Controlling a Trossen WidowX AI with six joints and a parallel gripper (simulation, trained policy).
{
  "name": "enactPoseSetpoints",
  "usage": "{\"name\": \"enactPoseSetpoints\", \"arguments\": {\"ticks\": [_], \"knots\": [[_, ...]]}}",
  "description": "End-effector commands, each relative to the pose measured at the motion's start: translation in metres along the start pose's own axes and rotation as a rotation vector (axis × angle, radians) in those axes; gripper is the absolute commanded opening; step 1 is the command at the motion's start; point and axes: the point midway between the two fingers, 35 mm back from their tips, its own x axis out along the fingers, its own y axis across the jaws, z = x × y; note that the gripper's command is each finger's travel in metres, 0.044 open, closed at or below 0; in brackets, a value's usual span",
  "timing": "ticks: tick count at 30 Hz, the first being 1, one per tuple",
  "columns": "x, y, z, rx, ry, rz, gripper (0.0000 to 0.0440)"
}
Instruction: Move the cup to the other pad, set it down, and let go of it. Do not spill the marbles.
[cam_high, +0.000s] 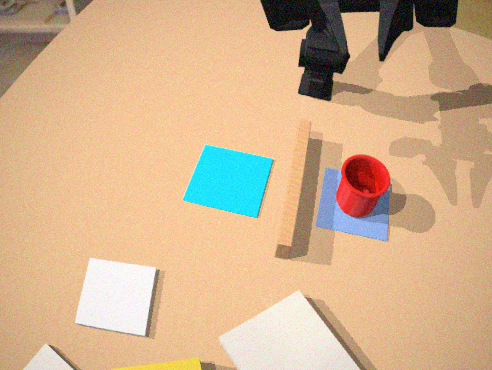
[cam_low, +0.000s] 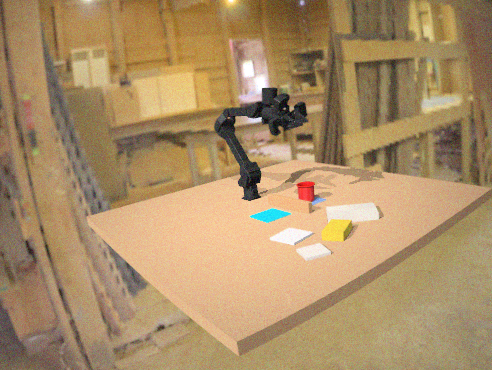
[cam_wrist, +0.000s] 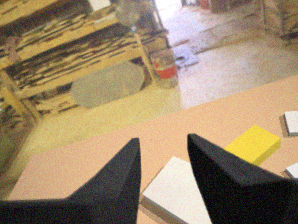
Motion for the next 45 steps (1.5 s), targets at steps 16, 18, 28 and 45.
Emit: {"name": "enactPoseSetpoints", "arguments": {"ticks": [16, 18, 28, 45], "knots": [[0.01, 0.021, -0.014, 0.248, 0.233, -0.024, 0.0143], [0.011, 0.023, -0.016, 0.275, 0.259, -0.032, 0.0144], [0.014, 0.031, -0.029, 0.406, 0.392, -0.09, 0.0145], [0.013, 0.038, -0.06, 0.58, 0.611, -0.251, 0.0135]]}}
